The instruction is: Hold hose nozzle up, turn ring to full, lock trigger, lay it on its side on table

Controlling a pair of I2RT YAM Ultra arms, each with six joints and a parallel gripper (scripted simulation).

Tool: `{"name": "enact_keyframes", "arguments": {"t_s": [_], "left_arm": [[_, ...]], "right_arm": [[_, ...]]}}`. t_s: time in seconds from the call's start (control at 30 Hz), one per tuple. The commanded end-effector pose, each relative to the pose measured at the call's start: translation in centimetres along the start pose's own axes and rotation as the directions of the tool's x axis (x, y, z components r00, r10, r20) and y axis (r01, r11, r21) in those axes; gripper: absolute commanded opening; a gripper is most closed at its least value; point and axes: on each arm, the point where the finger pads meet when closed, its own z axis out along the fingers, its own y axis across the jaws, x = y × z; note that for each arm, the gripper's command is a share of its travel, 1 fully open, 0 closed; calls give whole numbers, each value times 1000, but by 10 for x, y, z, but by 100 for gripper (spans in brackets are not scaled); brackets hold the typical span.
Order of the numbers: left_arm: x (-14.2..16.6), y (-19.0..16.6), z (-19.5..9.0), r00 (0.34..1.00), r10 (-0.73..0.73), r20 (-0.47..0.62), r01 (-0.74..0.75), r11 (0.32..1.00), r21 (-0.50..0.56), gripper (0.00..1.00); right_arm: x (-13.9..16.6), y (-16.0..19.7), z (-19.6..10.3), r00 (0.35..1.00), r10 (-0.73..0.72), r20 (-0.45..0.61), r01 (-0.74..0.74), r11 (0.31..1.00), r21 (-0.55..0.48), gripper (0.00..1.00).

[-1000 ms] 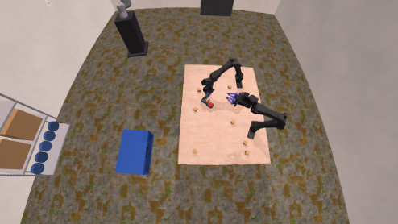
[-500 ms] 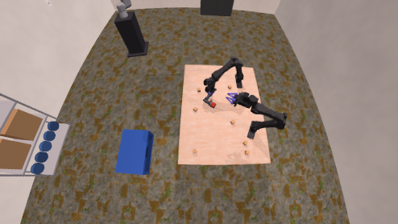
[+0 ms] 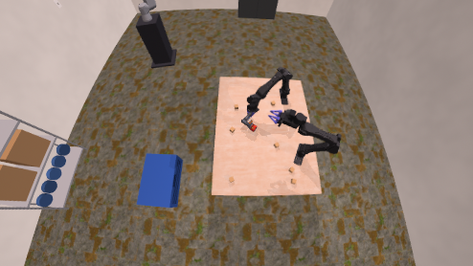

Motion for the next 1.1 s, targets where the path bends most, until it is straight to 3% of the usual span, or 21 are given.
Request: {"name": "enact_keyframes", "arguments": {"t_s": [0.0, 0.1, 0.23, 0.27, 0.33, 0.4, 0.43, 0.47, 0.73, 0.83, 0.93, 1.07], "left_arm": [[-15, 2, 0, 999, 5, 32, -5, 1000, 0, 37], [-15, 2, 0, 999, 5, 32, -5, 1000, 0, 37], [-15, 2, 0, 999, 5, 32, -5, 1000, 0, 37], [-15, 2, 0, 999, 5, 32, -5, 1000, 0, 37], [-15, 2, 0, 999, 5, 32, -5, 1000, 0, 37], [-15, 2, 0, 999, 5, 32, -5, 1000, 0, 37], [-15, 2, 0, 999, 5, 32, -5, 1000, 0, 37], [-15, 2, 0, 999, 5, 32, -5, 1000, 0, 37], [-15, 2, 0, 999, 5, 32, -5, 1000, 0, 37], [-15, 2, 0, 999, 5, 32, -5, 1000, 0, 37], [-15, 2, 0, 999, 5, 32, -5, 1000, 0, 37], [-15, 2, 0, 999, 5, 32, -5, 1000, 0, 37]], "right_arm": [[-69, -5, -12, 962, -40, 269, 10, 994, 111, 35], [-81, 1, -13, 942, -50, 332, 4, 990, 138, 35], [-70, 9, -6, 926, -49, 375, -13, 987, 162, 35], [-91, 8, -14, 907, -63, 417, -10, 985, 171, 35], [-99, 14, -21, 896, -62, 439, -18, 984, 176, 35], [-92, 21, -16, 888, -56, 456, -32, 983, 183, 35], [-71, 24, 9, 887, -48, 459, -46, 980, 192, 35], [-88, 17, -3, 874, -61, 483, -42, 979, 198, 35], [-96, 36, 1, 827, -68, 558, -53, 979, 198, 35], [-100, 27, -4, 786, -71, 614, -81, 973, 217, 35], [-94, 47, 5, 758, -78, 647, -72, 977, 202, 35], [-111, 52, -15, 688, -67, 722, -116, 973, 201, 35]]}}
